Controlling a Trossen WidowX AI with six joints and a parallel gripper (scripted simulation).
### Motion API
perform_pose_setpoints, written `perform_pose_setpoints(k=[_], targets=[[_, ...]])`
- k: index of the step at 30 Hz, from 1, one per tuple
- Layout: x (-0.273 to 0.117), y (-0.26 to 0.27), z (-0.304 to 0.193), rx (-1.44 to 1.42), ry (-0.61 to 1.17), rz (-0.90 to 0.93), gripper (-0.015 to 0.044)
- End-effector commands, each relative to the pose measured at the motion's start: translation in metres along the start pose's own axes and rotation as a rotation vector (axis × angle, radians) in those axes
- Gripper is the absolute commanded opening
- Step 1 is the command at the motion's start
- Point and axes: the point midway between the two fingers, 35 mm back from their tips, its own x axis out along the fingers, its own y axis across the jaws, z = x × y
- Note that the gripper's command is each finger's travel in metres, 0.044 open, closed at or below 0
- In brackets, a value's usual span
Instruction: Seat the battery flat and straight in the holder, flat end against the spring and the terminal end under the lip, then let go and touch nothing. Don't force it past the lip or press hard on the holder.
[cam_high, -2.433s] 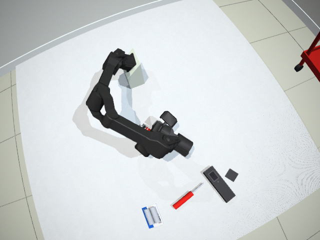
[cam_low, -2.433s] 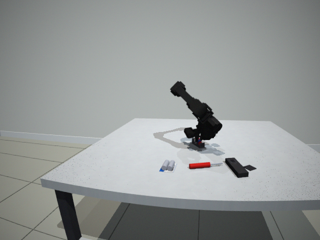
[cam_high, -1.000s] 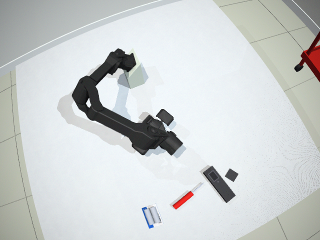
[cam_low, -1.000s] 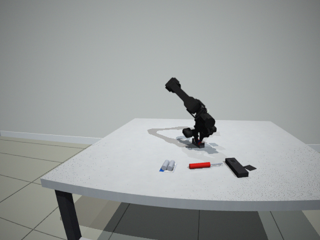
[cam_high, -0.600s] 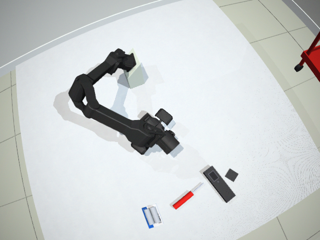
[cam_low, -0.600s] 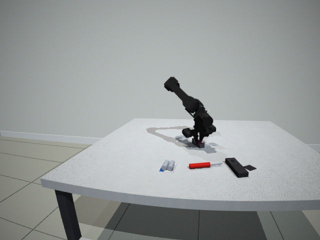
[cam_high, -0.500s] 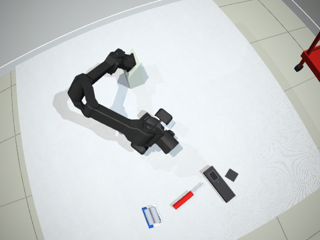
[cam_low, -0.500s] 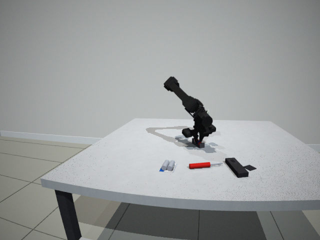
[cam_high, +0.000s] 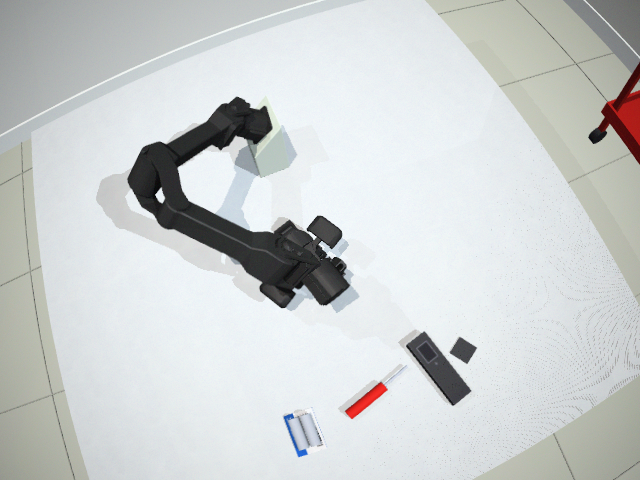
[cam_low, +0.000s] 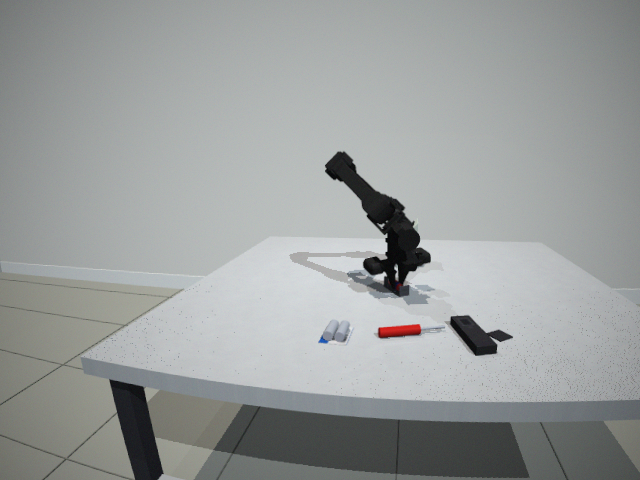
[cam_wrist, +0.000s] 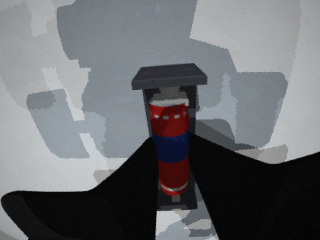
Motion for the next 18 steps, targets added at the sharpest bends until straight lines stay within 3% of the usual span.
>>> perform_pose_setpoints(k=[1, 18], targets=[[0.0006, 0.0008, 0.0018, 0.001, -0.026, 0.006, 0.0065], [0.0017, -0.0010, -0.0047, -0.005, -0.063, 0.001, 0.0065]])
